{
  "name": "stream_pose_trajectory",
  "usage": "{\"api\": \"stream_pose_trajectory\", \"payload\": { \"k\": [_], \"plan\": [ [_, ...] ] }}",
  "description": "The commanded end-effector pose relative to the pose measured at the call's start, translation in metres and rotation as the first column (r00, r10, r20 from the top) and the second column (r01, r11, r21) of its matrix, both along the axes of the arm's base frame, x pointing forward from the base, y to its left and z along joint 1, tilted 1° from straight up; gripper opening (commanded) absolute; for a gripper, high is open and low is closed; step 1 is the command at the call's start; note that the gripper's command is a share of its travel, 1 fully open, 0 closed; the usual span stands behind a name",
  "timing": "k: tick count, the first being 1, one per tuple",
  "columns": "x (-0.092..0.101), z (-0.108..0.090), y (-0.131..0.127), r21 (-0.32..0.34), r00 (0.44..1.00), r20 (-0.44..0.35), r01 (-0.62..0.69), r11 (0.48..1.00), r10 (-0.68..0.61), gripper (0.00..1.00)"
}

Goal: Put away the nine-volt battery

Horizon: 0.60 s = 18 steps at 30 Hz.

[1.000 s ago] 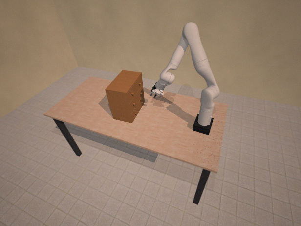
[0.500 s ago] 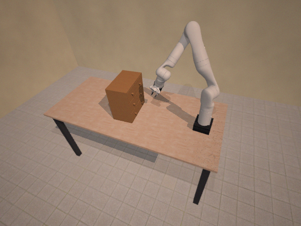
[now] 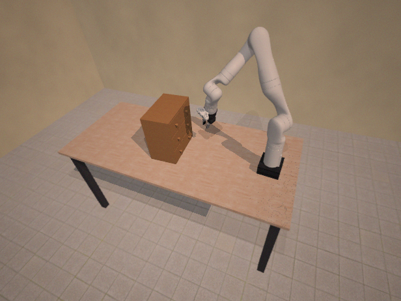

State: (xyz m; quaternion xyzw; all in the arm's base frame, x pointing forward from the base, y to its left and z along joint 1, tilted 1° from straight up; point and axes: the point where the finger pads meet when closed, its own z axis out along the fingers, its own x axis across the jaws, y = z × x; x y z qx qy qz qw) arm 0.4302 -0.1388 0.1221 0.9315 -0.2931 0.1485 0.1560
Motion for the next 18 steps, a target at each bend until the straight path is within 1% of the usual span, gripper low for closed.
{"api": "stream_pose_trajectory", "payload": {
  "k": [1, 6, 12, 14, 18],
  "plan": [
    [0.002, 0.005, -0.003, 0.022, 0.998, 0.008, 0.058, 0.998, -0.058, 0.67],
    [-0.001, 0.009, -0.003, 0.08, 0.984, 0.004, 0.18, 0.98, -0.181, 0.67],
    [-0.005, 0.014, -0.003, 0.145, 0.947, -0.011, 0.318, 0.937, -0.32, 0.67],
    [-0.005, 0.014, -0.003, 0.145, 0.947, -0.011, 0.318, 0.937, -0.32, 0.67],
    [-0.007, 0.018, -0.003, 0.186, 0.914, -0.025, 0.402, 0.897, -0.405, 0.67]
  ]
}}
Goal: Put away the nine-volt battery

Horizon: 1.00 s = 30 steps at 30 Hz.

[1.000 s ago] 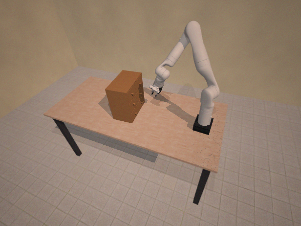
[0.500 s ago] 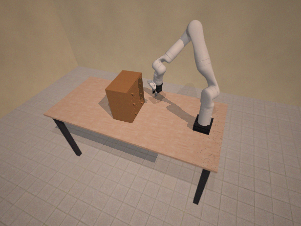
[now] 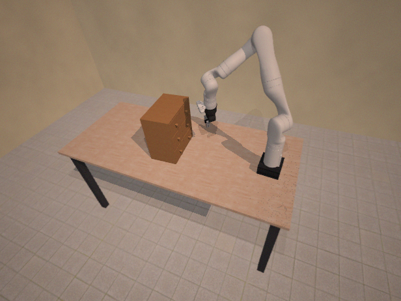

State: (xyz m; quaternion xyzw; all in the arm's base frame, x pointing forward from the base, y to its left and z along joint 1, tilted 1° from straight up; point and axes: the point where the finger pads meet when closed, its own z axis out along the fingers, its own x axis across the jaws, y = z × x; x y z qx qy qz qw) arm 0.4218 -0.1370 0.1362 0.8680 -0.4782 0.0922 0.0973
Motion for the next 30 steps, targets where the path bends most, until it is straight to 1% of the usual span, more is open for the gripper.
{"api": "stream_pose_trajectory", "payload": {
  "k": [1, 6, 11, 13, 24, 28, 30],
  "plan": [
    [0.001, 0.004, -0.005, 0.02, 0.998, 0.007, 0.056, 0.998, -0.056, 0.67],
    [-0.002, 0.008, -0.004, 0.07, 0.987, 0.004, 0.162, 0.984, -0.162, 0.67],
    [-0.004, 0.011, -0.004, 0.115, 0.966, -0.004, 0.257, 0.96, -0.258, 0.67],
    [-0.004, 0.011, -0.004, 0.115, 0.966, -0.004, 0.257, 0.96, -0.258, 0.67],
    [-0.009, 0.018, -0.004, 0.193, 0.906, -0.029, 0.42, 0.887, -0.423, 0.67],
    [-0.01, 0.019, -0.004, 0.214, 0.883, -0.039, 0.464, 0.859, -0.467, 0.67],
    [-0.01, 0.019, -0.004, 0.214, 0.883, -0.039, 0.464, 0.859, -0.467, 0.67]
  ]
}}
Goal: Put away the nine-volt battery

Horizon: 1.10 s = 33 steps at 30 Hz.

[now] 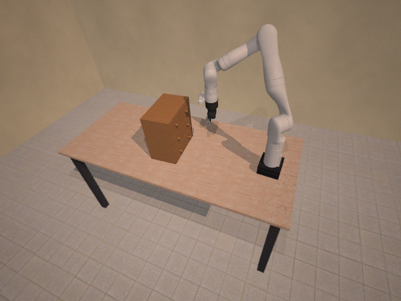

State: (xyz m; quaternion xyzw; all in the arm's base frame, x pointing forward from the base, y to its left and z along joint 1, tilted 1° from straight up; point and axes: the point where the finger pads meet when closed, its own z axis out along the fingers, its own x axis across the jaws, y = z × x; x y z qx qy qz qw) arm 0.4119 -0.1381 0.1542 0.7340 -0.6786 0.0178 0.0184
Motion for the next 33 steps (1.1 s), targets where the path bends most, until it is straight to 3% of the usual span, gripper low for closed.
{"api": "stream_pose_trajectory", "payload": {
  "k": [1, 15, 33],
  "plan": [
    [-0.0002, 0.0017, -0.0029, 0.004, 1.0, 0.003, 0.019, 1.0, -0.019, 0.67],
    [-0.0029, 0.0057, -0.0027, 0.057, 0.991, 0.002, 0.13, 0.99, -0.13, 0.67],
    [-0.0038, 0.007, -0.0027, 0.074, 0.986, 0.0, 0.166, 0.983, -0.167, 0.67]
  ]
}}
